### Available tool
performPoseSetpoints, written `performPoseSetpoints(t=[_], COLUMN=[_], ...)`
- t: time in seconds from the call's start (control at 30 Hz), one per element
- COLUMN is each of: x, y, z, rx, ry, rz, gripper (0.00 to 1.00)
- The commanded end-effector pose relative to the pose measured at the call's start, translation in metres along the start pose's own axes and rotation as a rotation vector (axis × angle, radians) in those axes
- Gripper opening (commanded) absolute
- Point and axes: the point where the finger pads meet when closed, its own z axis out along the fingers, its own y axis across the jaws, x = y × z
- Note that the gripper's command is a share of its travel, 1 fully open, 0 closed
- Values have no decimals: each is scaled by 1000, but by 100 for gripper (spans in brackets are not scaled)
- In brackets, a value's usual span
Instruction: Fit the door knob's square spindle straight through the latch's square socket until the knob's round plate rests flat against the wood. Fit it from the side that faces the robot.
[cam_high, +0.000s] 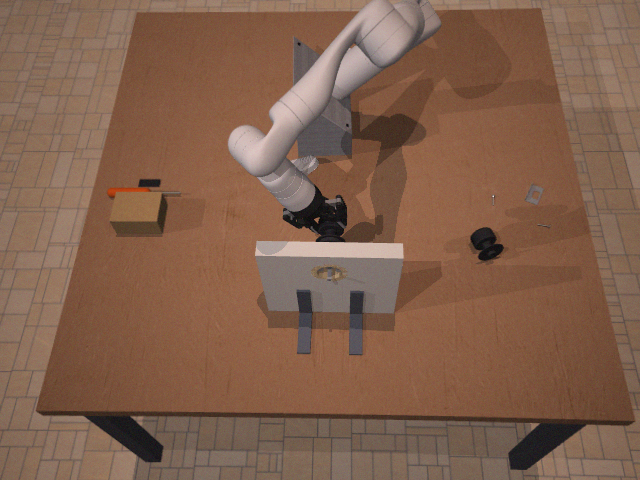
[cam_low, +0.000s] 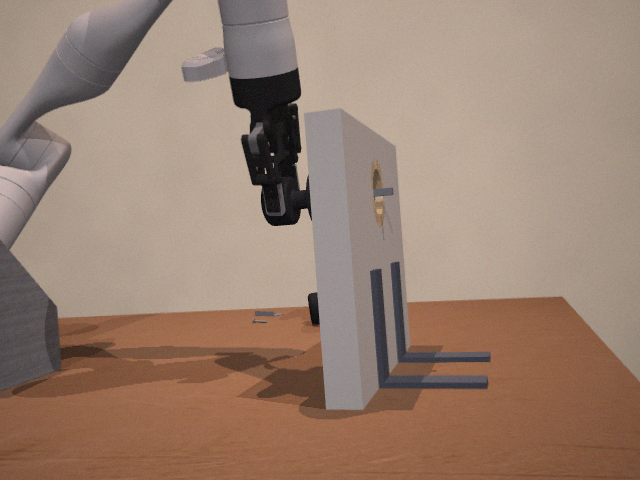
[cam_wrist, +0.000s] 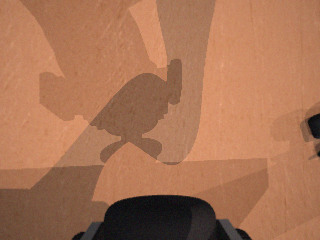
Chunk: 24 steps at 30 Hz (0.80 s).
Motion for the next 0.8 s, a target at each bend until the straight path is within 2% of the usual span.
performPoseSetpoints(t=[0.0,0.77], x=[0,-5], y=[0,0], z=[-1,-1], rx=[1,1], ry=[-2,-2], rz=[-1,-1], gripper=[63,63])
